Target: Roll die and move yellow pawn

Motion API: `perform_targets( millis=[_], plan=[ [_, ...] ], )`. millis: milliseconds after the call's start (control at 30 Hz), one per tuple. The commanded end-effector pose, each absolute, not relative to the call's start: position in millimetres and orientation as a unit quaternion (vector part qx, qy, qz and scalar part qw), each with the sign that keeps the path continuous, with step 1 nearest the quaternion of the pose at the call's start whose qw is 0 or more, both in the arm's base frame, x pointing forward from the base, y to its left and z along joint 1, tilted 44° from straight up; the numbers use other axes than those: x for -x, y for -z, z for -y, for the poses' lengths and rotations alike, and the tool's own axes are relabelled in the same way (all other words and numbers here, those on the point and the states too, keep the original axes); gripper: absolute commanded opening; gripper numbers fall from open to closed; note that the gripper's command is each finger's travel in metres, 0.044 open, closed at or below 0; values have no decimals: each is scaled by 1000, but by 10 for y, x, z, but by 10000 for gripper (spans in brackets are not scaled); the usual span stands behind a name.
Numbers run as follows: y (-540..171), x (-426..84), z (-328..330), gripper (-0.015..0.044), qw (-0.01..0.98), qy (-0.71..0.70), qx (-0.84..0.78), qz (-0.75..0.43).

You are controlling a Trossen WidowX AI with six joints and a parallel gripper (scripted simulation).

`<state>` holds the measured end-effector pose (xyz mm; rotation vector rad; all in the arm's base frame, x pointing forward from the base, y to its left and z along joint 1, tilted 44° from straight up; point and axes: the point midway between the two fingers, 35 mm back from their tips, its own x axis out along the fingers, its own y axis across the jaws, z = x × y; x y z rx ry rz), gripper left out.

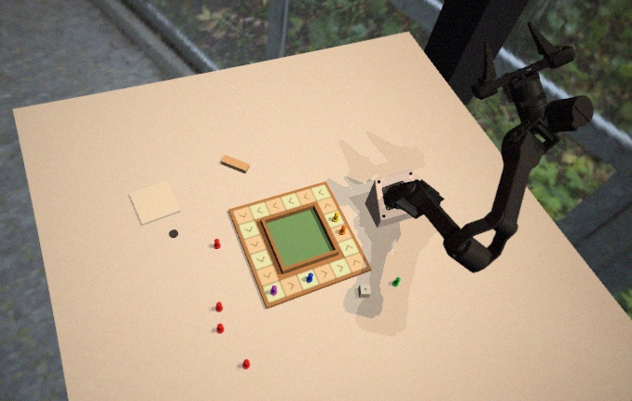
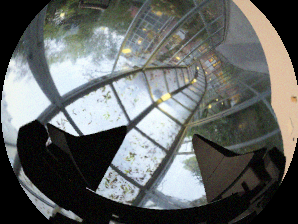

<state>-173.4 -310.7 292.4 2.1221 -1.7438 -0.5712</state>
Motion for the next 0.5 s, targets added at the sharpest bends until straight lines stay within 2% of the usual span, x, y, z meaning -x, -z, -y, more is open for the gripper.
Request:
perform_targets(
  millis=[0,133,467],
  plan=[
    [-2920,1708,3120,374,168,201,-748,610],
    [-2834,1169,3332,275,190,214,-790,542],
    [-2542,-542,3363,275,280,243,-878,302]
  ],
)
